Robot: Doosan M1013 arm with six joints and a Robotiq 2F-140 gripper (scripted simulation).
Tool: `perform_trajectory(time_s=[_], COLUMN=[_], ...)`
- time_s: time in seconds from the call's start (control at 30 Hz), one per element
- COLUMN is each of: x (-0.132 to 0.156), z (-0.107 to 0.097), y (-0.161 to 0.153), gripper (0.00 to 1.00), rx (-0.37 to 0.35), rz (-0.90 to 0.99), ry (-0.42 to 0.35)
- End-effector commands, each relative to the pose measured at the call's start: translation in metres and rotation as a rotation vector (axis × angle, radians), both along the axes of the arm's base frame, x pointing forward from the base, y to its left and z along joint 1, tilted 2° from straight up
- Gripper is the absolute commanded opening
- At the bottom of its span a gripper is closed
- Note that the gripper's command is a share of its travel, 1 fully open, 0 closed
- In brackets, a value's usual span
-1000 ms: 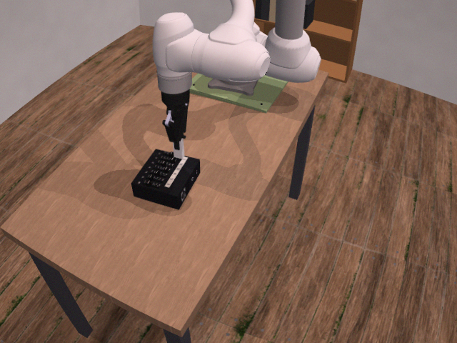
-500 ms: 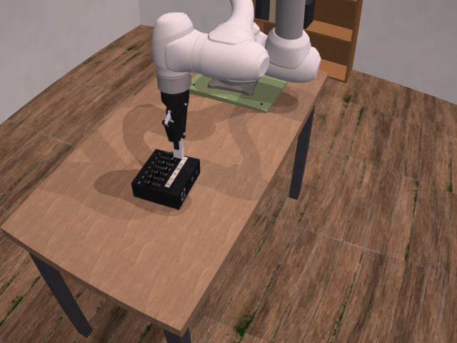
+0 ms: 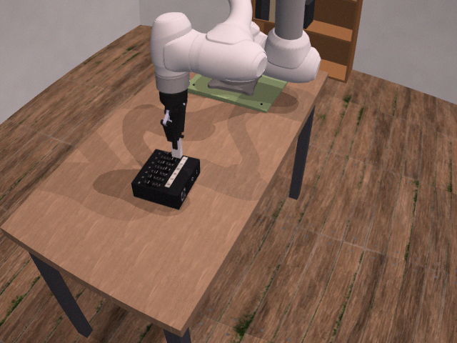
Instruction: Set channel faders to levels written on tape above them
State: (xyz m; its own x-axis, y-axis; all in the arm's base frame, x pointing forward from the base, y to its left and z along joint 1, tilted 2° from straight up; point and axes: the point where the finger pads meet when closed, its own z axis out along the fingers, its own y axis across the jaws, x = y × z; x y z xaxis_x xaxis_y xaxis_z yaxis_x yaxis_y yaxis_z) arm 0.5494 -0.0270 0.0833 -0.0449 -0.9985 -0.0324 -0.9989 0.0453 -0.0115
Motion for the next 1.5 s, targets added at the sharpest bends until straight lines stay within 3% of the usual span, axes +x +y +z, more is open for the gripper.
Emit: perform_trajectory(time_s=[0.0, 1.47], x=[0.0, -0.001], z=[0.0, -0.001], y=[-0.001, -0.021], gripper=[0.0, 0.0], rx=[0.0, 0.0], rz=[0.0, 0.0], ry=[0.0, 0.0])
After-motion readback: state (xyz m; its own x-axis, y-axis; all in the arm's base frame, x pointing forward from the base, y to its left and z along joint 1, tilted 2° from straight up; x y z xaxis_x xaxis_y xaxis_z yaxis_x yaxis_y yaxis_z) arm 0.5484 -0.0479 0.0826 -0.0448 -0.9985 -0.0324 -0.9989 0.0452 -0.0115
